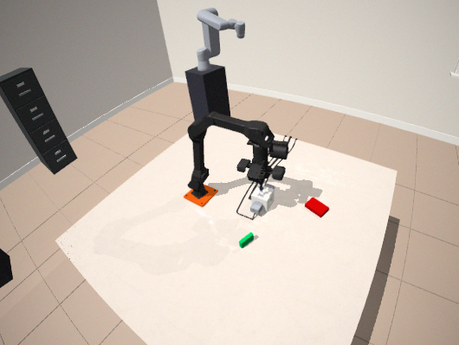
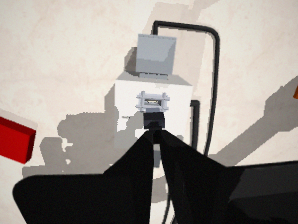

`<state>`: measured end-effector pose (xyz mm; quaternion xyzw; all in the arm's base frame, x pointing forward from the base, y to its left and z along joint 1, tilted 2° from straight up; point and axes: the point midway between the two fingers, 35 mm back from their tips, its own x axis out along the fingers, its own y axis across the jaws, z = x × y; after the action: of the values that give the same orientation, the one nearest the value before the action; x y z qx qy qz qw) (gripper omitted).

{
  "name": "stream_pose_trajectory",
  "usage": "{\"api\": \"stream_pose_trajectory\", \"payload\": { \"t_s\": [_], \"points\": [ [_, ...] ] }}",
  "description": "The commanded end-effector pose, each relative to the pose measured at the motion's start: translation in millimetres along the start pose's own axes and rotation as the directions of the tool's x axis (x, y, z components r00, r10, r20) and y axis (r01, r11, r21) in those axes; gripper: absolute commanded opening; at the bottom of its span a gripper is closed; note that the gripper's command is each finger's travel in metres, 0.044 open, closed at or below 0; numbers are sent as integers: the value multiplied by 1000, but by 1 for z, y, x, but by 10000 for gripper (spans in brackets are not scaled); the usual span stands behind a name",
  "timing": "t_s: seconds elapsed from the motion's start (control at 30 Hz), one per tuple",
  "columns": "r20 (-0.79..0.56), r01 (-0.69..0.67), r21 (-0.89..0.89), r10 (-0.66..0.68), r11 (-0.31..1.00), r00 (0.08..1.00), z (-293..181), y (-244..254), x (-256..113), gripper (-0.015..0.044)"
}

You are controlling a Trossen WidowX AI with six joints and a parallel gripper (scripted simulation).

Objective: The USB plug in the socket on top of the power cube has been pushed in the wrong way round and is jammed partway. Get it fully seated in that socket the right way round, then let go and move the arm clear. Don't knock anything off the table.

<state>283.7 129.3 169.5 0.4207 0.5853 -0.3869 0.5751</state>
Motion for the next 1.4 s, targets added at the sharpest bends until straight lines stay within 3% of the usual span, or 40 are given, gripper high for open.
{"api": "stream_pose_trajectory", "payload": {
  "t_s": [0.0, 0.63, 1.37],
  "points": [
    [0, 2, -68, -2, 998, 1000, 0, 0, 1, 0],
    [0, 1, -543, -1, 840, 1000, 0, 0, 1, 0],
    [0, 1, -913, -1, 408, 1000, 0, 0, 1, 0]
  ]
}}
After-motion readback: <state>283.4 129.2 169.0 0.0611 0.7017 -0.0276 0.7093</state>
